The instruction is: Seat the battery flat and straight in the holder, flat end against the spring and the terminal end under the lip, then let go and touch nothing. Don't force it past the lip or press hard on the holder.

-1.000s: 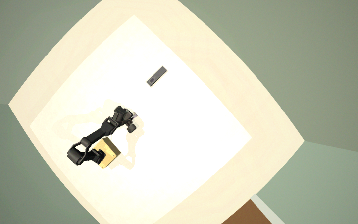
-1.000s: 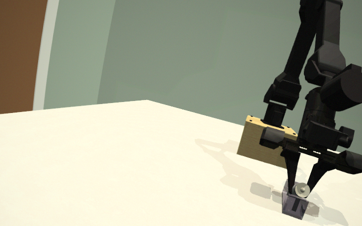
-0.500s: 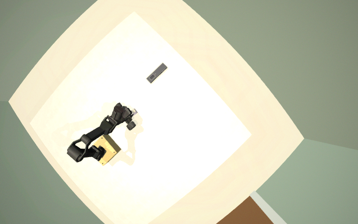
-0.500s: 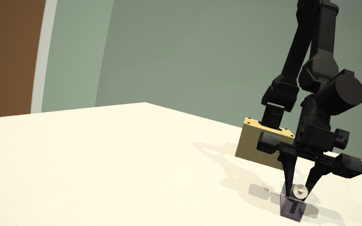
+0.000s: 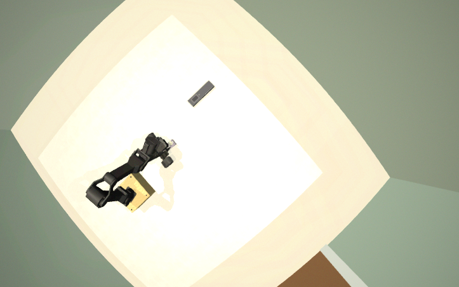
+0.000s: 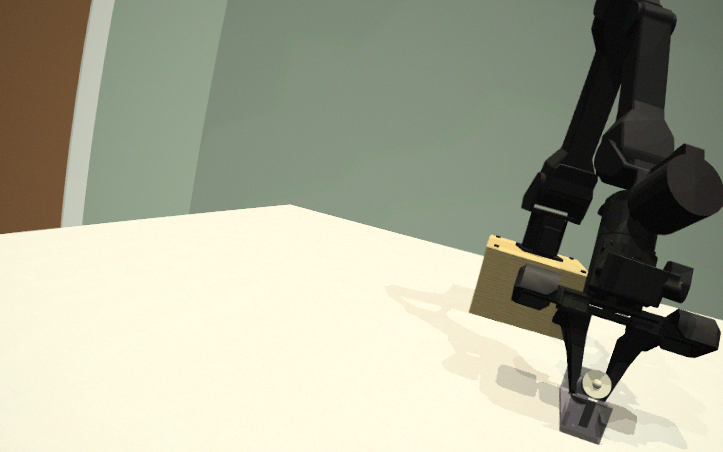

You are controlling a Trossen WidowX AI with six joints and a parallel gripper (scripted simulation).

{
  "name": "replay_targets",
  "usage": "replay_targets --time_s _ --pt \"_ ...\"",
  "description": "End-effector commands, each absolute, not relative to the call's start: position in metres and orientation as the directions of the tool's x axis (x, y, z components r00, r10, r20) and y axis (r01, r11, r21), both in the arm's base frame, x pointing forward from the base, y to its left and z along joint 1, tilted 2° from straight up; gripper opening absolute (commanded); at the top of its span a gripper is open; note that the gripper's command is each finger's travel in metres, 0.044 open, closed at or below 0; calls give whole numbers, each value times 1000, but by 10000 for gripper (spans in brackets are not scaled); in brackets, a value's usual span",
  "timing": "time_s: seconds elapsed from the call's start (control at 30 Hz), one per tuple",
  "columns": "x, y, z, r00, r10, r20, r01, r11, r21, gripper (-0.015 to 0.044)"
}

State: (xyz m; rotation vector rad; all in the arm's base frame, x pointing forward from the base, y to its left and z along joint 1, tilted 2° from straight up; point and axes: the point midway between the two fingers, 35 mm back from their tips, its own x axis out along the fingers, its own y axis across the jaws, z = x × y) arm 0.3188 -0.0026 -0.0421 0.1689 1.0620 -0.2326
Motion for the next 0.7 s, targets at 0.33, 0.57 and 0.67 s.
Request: replay_targets --time_s 0.33,0.57,0.67 --pt "305 0 -44 457 -105 -883 271 962 26 85" --pt "304 1 -44 450 -102 -887 270 963 26 85" --pt "305 1 -45 438 -99 -894 268 963 25 85"
